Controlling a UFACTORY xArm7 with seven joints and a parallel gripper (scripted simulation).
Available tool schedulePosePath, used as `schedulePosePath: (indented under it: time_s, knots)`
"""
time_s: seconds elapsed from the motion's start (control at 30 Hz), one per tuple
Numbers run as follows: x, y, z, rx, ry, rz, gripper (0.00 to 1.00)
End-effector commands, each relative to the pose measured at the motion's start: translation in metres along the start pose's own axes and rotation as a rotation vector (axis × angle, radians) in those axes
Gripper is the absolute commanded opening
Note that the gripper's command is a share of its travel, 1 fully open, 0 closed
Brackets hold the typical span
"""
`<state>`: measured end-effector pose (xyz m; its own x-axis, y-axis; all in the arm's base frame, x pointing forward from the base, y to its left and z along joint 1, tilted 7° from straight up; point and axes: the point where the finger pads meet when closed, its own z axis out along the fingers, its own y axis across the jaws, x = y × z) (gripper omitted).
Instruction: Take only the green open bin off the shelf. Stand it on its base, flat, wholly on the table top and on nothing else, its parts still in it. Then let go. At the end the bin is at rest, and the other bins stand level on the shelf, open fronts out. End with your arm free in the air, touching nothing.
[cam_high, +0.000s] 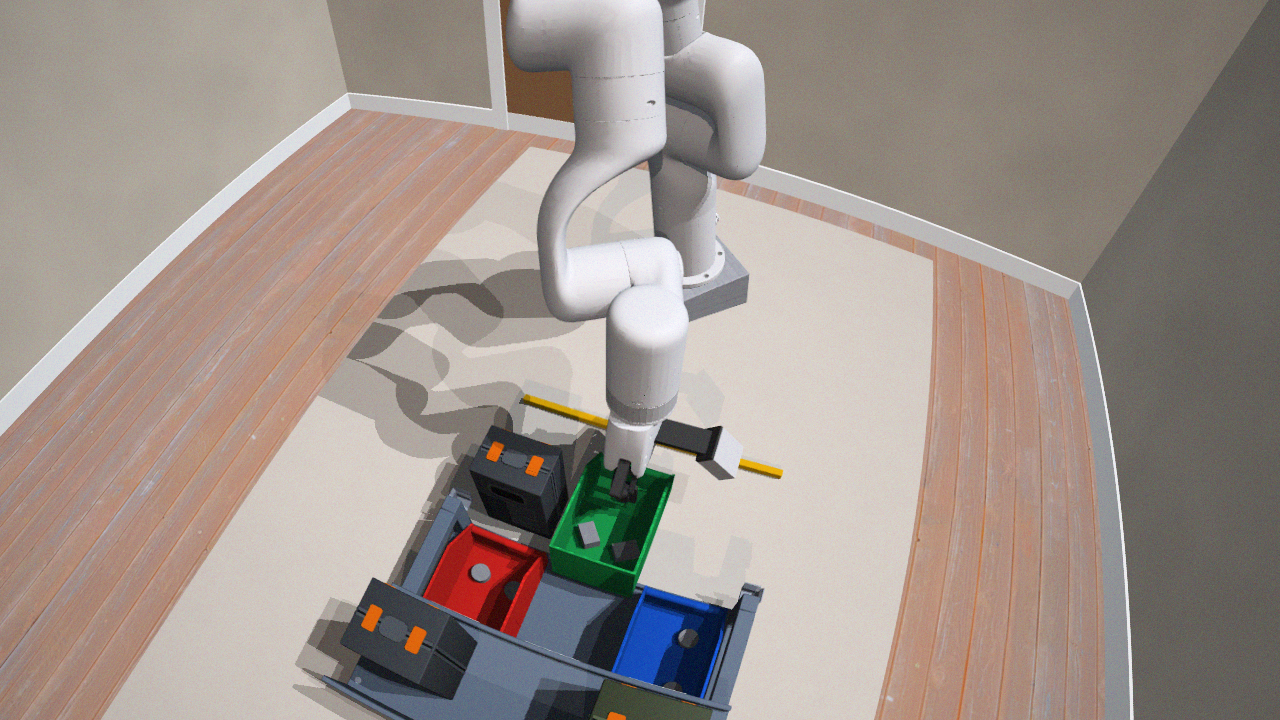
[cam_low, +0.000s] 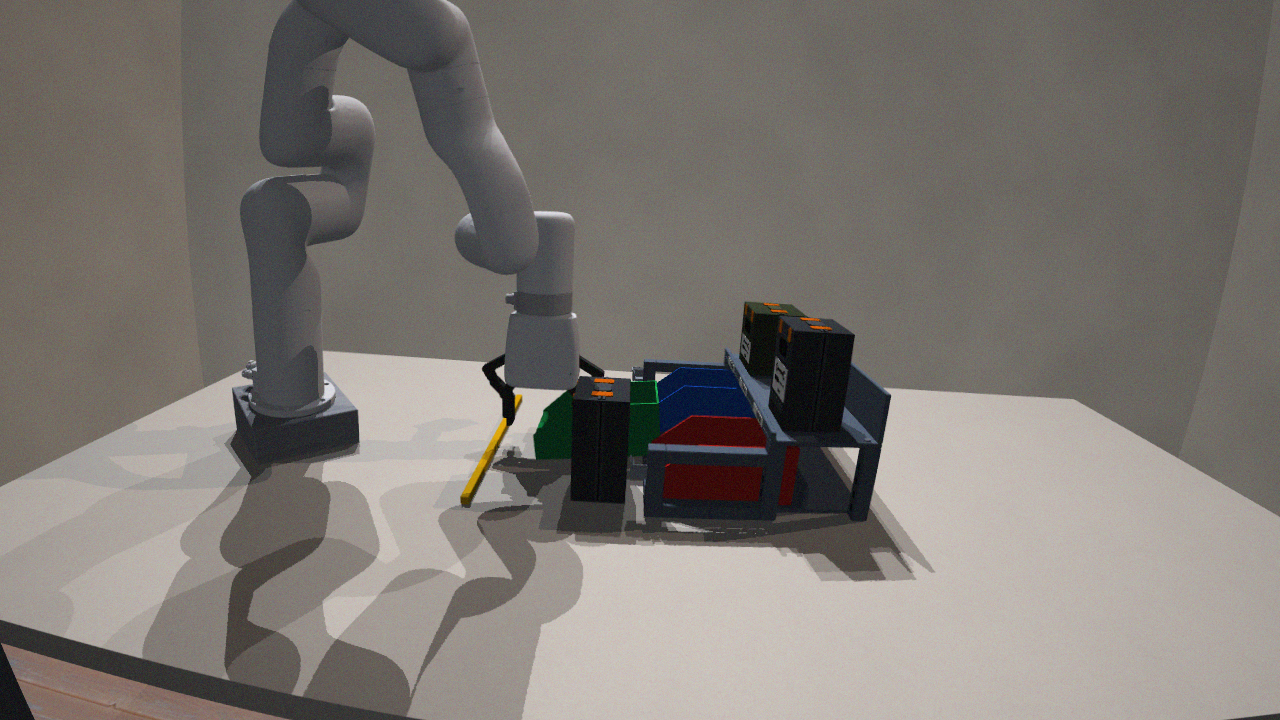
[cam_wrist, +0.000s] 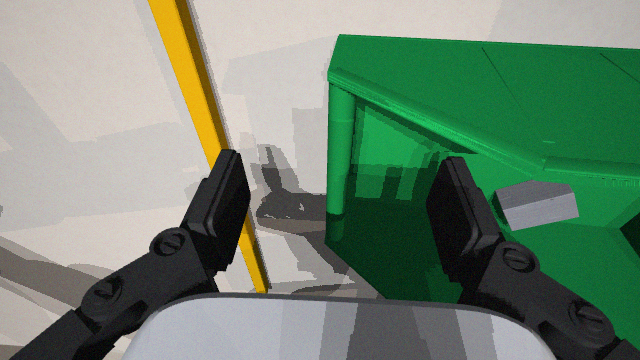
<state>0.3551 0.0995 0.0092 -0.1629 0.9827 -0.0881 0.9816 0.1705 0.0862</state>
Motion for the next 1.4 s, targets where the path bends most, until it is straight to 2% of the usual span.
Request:
schedulePosePath:
  time_s: [0.0,1.0,1.17,1.37]
  knots:
    - [0.0,0.001,-0.001,-0.003,0.0,0.0,1.0]
    - [0.0,0.001,-0.001,-0.003,0.0,0.0,1.0]
    - [0.0,0.001,-0.056,-0.003,0.0,0.0,1.0]
    - [0.0,0.001,-0.056,-0.003,0.0,0.0,1.0]
